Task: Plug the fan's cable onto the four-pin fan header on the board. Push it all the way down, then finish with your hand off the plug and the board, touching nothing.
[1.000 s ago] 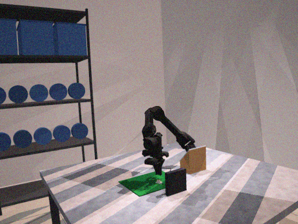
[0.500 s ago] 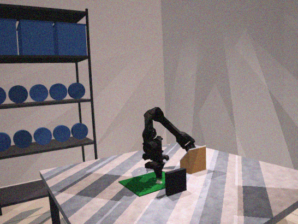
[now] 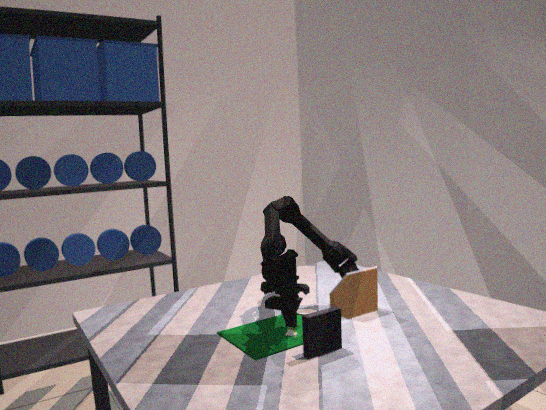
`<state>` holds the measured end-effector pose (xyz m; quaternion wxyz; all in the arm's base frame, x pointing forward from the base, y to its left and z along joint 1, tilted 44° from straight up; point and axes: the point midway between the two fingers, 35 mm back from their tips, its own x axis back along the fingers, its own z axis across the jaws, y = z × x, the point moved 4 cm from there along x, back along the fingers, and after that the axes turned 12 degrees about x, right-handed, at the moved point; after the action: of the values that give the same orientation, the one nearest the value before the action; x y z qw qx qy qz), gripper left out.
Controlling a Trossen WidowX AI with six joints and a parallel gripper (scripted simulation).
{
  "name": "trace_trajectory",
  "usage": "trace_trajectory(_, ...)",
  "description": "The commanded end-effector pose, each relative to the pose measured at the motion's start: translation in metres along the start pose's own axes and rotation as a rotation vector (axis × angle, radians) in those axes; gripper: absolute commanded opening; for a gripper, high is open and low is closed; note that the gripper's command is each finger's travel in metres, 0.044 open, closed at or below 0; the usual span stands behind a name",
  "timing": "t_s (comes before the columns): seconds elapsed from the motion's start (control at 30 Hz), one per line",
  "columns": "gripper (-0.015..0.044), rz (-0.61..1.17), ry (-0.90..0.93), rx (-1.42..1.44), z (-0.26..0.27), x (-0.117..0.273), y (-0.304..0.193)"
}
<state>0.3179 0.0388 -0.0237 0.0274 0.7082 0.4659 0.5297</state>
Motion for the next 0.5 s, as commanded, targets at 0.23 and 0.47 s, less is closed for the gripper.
trace_trajectory(0.23, 0.0000, -0.004, 0.000, 0.003, 0.0008, -0.0008, 0.0014)
trace_trajectory(0.47, 0.0000, -0.004, 0.000, 0.004, 0.0002, -0.0023, 0.0010)
